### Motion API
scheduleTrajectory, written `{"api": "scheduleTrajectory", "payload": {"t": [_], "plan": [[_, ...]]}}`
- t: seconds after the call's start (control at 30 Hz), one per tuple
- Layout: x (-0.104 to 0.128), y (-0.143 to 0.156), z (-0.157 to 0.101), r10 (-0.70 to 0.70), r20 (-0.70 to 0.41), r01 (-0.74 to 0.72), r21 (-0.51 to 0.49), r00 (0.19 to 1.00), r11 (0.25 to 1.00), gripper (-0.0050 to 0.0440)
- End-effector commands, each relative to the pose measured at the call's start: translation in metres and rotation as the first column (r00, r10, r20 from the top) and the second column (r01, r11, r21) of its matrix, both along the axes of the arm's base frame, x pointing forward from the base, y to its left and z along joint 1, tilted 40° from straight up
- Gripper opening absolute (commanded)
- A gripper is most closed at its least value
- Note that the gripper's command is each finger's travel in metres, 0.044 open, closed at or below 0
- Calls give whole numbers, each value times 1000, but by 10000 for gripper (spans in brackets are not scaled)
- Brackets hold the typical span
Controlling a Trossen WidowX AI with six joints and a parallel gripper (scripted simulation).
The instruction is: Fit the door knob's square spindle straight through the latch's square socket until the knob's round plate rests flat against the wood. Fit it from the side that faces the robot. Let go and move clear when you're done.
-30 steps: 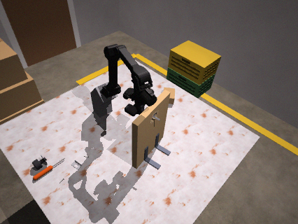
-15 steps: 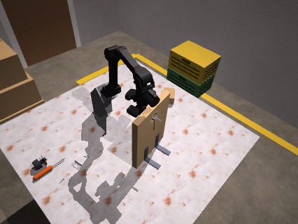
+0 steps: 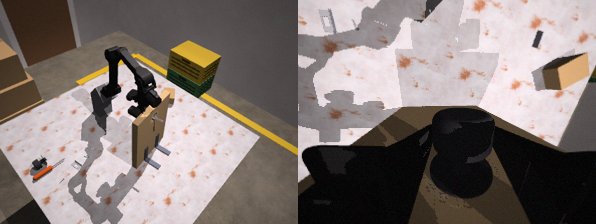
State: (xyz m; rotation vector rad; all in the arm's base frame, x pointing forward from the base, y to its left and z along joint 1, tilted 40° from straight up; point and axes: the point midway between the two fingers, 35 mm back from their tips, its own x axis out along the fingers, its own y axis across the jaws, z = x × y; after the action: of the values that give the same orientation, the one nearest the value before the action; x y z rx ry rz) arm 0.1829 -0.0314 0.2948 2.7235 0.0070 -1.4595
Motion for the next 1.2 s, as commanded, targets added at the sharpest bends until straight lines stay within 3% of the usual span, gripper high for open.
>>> {"api": "scheduleTrajectory", "payload": {"t": [0.0,0.3,0.37,0.47,0.93,1.17], "plan": [[0,0,0,0,1,0,0,1000,1000,144],[0,0,0,0,1,0,0,1000,1000,360],[0,0,0,0,1,0,0,1000,1000,360],[0,0,0,0,1,0,0,1000,1000,432],[0,0,0,0,1,0,0,1000,1000,440],[-20,-1,-16,0,0,0,0,1000,1000,440]]}}
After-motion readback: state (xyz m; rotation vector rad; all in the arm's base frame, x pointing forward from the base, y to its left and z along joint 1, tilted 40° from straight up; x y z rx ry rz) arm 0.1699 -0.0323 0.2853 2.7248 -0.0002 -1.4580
